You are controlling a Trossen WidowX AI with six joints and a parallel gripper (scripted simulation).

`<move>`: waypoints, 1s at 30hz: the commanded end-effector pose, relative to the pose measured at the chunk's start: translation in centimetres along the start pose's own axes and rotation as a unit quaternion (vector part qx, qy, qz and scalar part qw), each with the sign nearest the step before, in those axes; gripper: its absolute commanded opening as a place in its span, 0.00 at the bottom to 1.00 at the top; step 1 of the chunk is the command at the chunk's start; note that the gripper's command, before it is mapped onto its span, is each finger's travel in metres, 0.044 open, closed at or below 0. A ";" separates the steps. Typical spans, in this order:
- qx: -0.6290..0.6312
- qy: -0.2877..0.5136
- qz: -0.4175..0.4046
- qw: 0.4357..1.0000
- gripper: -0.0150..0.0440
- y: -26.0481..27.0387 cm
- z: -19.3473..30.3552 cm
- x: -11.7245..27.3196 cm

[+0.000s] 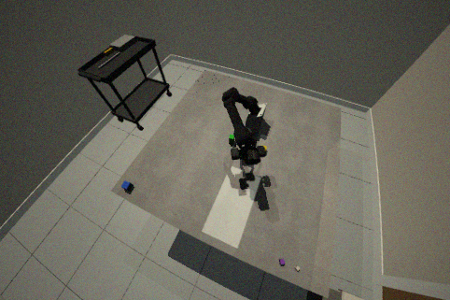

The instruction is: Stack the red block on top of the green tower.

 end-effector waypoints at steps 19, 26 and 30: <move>-0.003 -0.002 -0.003 1.000 0.25 -3.8 5.6 1.4; -0.003 -0.001 -0.002 1.000 0.25 -5.1 8.5 1.5; -0.003 -0.001 -0.002 1.000 0.25 -5.7 10.2 1.5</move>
Point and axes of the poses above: the point midway between the two fingers, 35 mm back from their tips, its own x axis back along the fingers, its own y axis across the jaws, z = x × y, the point moved 1 cm from there along x, back along the fingers, and after that the axes turned 4 degrees about -x, right-handed, at the moved point
